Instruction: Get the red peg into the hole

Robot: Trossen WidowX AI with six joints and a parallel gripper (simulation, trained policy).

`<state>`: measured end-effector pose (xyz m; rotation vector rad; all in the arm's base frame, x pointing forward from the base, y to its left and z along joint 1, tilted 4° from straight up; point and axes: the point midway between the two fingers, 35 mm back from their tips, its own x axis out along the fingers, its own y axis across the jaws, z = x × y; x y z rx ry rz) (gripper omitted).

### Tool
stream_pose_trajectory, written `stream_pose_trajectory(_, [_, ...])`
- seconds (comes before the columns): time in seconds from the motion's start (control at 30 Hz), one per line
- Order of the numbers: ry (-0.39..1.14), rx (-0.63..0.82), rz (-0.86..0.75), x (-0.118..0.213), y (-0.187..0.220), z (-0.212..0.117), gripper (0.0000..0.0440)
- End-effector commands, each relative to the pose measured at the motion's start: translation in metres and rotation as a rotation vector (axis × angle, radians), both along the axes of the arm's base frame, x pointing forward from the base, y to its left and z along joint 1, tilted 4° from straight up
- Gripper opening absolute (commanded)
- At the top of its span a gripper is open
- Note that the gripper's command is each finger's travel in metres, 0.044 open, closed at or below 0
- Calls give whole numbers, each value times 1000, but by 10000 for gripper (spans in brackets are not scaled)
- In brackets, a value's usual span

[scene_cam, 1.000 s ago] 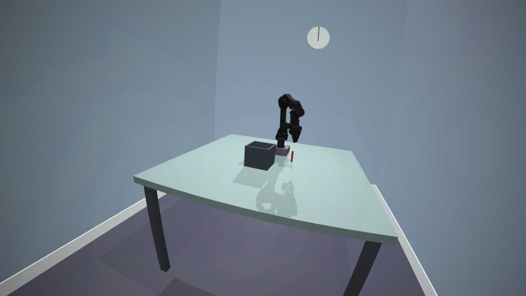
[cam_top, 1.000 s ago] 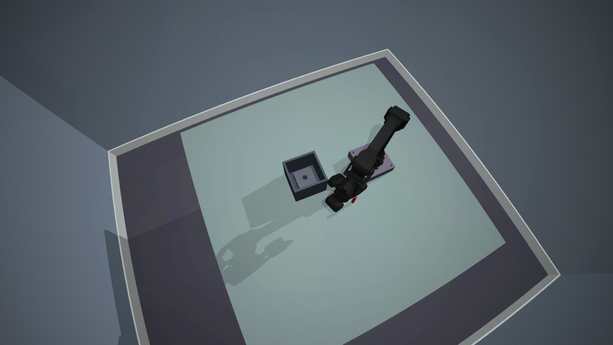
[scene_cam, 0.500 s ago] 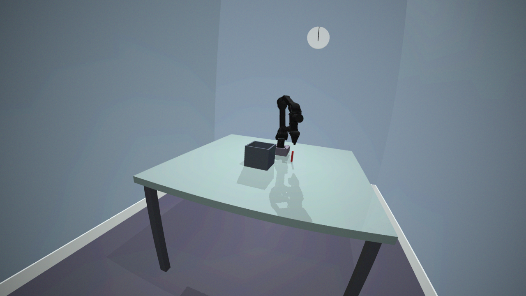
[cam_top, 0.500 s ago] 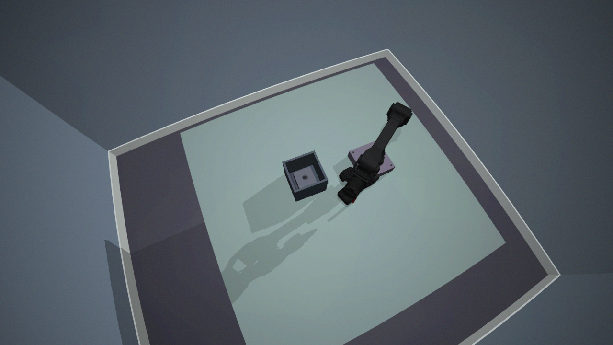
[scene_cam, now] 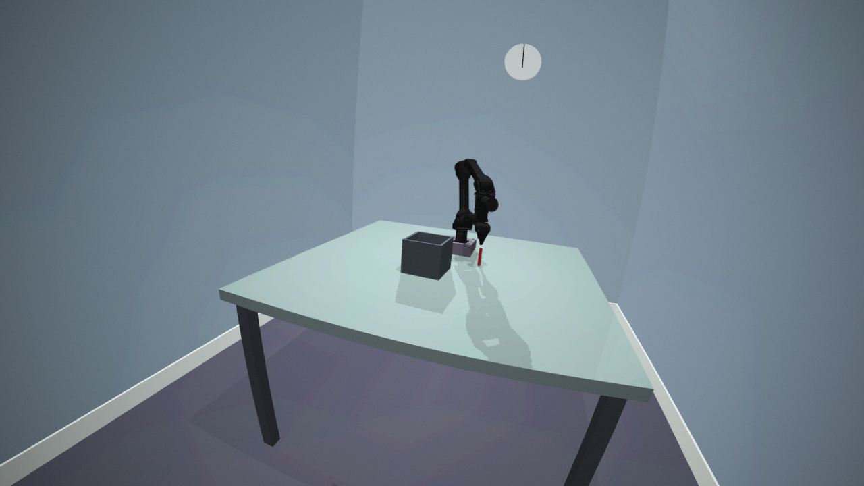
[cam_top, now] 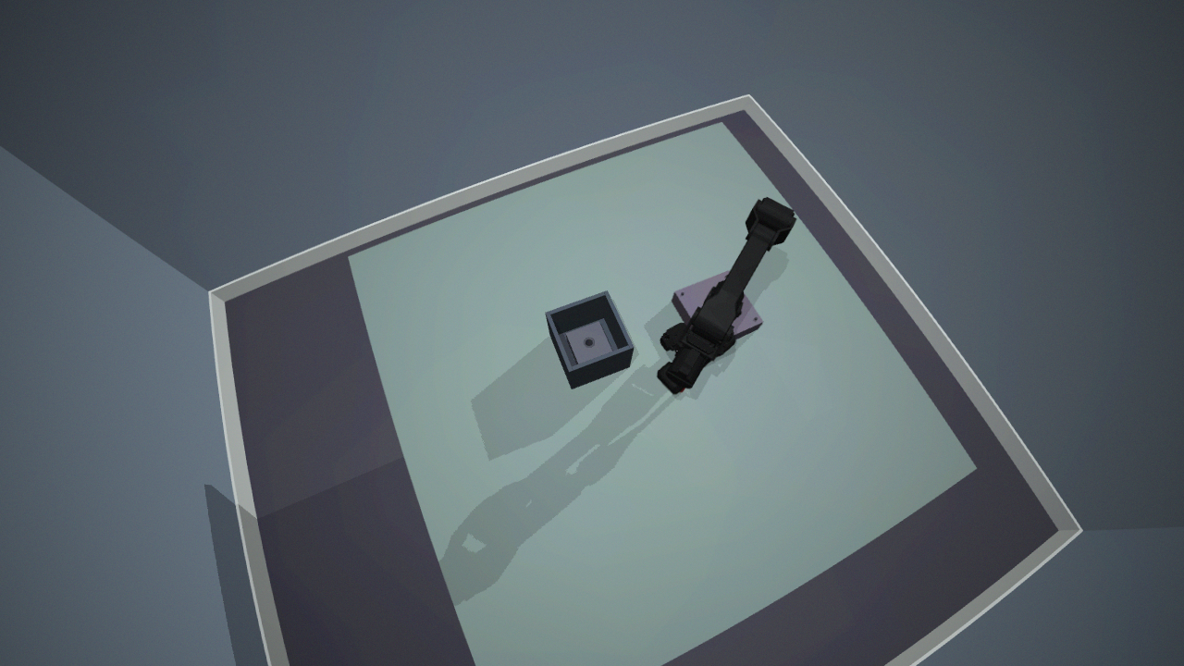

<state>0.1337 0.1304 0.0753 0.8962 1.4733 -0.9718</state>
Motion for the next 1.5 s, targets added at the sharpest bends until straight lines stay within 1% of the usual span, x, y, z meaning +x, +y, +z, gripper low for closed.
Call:
stream_pose_trajectory(0.0, [13,-31,-8,-2,-4,-13,440])
stream_pose_trajectory(0.3, [3,-59,-28,-1,-7,-42,429])
stream_pose_trajectory(0.43, [-3,-67,-39,-1,-7,-54,415])
stream_pose_trajectory(0.5, [-6,-69,-44,-1,-7,-59,400])
stream_pose_trajectory(0.57, [-10,-66,-47,-1,-6,-64,367])
stream_pose_trajectory(0.87, [-18,-44,-34,6,4,-82,136])
stream_pose_trajectory(1.07, [-34,-18,-5,12,14,-86,7])
stream_pose_trajectory(1.47, [-93,72,-50,28,31,-60,0])
